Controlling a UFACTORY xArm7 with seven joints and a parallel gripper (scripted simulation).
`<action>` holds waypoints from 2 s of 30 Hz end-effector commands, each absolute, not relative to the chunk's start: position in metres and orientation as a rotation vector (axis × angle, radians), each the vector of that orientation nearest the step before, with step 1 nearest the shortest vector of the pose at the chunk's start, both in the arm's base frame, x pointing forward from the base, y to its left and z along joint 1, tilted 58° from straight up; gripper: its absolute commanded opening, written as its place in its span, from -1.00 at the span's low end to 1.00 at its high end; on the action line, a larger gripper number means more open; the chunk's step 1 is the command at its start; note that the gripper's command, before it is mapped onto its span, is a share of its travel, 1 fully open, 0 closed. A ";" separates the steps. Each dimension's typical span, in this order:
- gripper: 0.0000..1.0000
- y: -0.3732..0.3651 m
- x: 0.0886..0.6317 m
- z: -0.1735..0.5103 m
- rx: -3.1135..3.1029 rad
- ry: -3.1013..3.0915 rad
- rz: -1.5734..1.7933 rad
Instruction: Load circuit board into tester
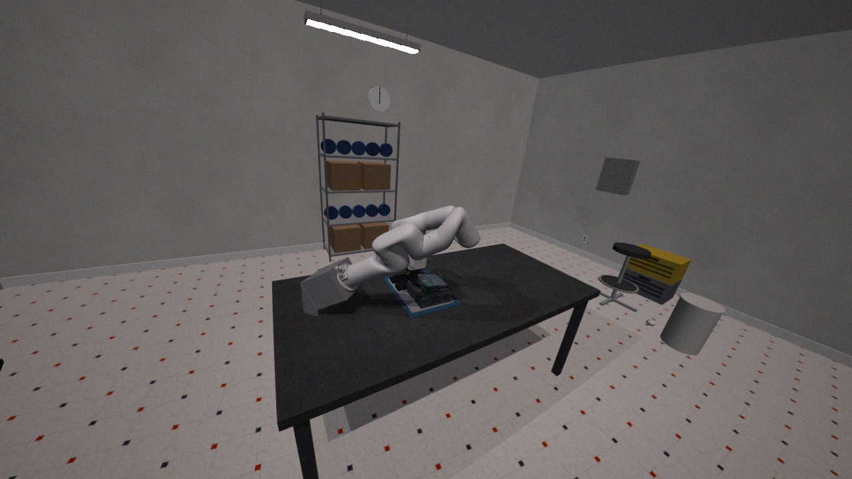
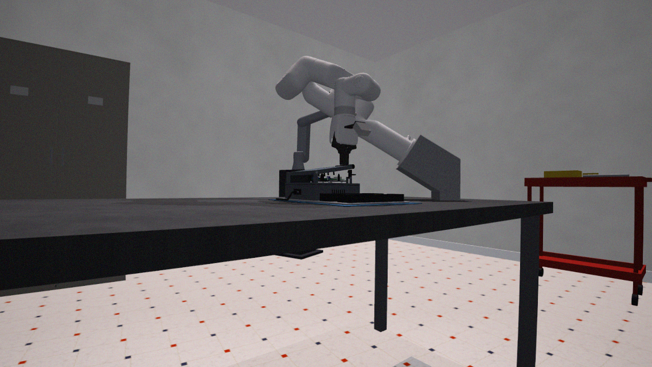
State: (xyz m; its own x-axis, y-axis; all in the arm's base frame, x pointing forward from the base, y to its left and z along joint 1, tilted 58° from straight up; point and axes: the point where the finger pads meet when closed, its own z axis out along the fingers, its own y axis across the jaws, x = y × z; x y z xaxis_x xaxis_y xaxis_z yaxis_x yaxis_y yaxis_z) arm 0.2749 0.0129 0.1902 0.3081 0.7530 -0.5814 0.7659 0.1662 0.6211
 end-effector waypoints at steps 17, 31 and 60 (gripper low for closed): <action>-1.00 0.013 0.276 0.190 1.569 1.432 -0.013; -1.00 0.011 0.277 0.188 1.569 1.432 -0.013; -1.00 0.009 0.279 0.187 1.569 1.432 -0.013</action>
State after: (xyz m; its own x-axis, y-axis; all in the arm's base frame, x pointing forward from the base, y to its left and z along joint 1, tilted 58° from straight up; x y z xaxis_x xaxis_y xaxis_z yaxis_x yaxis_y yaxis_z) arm 0.2789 0.0083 0.1865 0.3082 0.7529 -0.5815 0.7660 0.1662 0.6210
